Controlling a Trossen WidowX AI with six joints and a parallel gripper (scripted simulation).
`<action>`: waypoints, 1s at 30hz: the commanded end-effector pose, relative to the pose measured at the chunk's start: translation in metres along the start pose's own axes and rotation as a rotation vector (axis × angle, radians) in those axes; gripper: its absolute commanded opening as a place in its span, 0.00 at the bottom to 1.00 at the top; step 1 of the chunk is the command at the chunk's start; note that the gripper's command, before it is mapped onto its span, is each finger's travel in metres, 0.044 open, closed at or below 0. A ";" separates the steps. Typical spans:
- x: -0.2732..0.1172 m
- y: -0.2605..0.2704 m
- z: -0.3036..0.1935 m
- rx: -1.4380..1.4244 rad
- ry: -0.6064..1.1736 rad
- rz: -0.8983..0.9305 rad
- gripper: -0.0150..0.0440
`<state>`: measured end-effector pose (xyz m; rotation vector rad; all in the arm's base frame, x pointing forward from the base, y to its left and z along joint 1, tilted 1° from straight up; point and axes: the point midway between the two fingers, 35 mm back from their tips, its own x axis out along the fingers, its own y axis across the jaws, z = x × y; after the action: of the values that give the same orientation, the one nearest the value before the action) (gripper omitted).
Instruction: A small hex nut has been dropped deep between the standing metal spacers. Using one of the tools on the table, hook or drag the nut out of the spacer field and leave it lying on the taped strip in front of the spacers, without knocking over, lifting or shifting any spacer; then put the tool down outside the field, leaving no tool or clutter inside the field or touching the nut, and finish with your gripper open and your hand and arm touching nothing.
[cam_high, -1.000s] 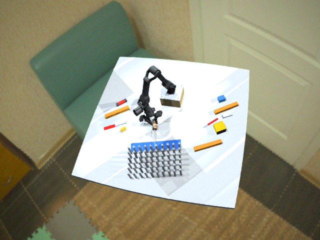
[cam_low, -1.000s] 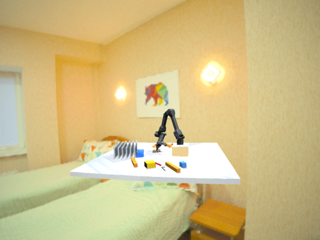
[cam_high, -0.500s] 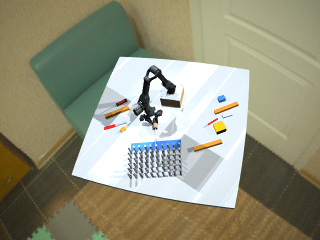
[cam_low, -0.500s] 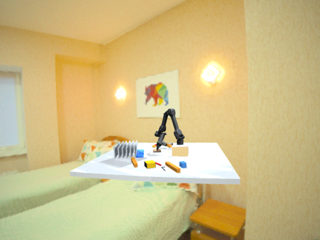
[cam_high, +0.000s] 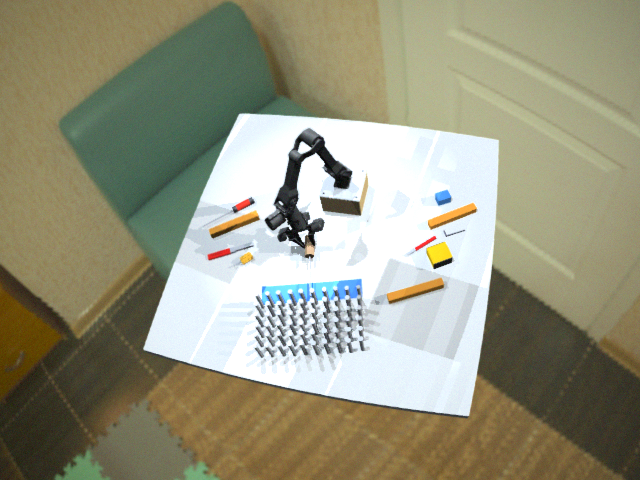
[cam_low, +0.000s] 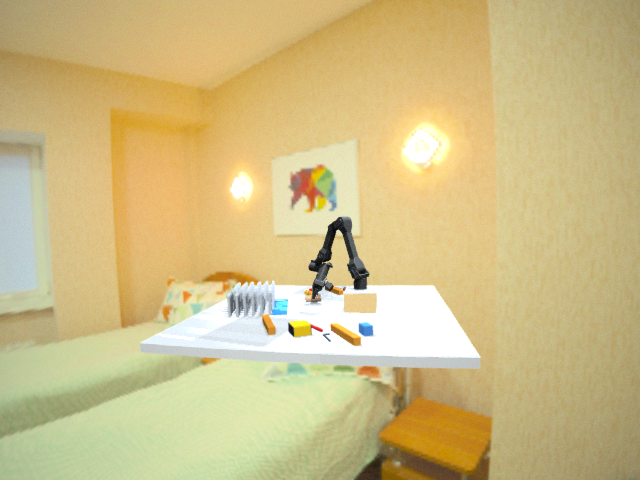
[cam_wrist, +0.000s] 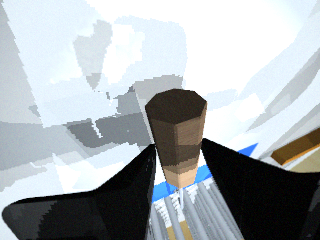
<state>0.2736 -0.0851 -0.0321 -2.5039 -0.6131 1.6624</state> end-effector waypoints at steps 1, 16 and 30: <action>-0.005 0.002 -0.004 -0.005 0.011 0.012 0.25; -0.035 -0.005 0.026 -0.007 0.007 0.011 0.25; -0.113 -0.026 -0.017 -0.008 0.008 0.012 0.25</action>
<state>0.2430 -0.1010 0.0575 -2.5016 -0.6069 1.6723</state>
